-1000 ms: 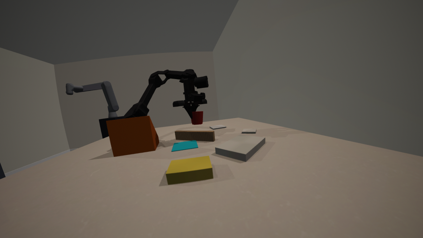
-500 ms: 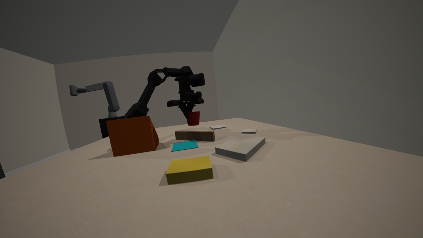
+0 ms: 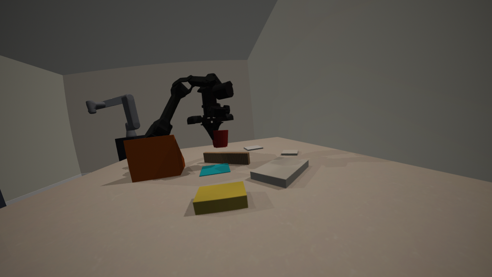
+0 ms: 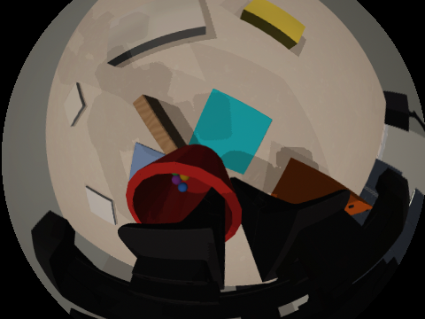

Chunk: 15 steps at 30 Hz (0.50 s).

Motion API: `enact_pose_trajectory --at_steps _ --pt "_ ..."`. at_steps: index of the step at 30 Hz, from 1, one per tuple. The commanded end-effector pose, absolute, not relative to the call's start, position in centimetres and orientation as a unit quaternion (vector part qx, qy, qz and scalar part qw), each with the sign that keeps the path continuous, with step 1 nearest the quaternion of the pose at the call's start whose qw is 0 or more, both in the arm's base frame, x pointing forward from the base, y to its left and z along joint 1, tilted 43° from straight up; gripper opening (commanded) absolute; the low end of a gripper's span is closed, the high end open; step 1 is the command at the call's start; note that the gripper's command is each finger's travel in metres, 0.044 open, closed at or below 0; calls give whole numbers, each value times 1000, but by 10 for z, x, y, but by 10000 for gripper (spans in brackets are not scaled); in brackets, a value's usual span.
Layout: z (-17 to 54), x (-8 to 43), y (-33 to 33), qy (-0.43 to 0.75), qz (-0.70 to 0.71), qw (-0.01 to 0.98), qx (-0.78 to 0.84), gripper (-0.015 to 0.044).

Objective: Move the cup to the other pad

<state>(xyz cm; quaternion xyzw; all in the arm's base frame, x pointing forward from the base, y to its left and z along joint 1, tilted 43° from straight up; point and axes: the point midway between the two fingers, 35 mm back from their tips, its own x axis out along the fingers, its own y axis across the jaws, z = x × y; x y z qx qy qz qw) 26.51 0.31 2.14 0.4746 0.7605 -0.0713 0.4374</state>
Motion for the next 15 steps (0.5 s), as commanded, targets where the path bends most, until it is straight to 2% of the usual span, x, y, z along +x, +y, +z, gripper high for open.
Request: enact_pose_trajectory --at_steps 1,15 --pt "15 259 -4 762 -72 437 472 0" --pt "-3 242 -30 762 -72 438 472 0"
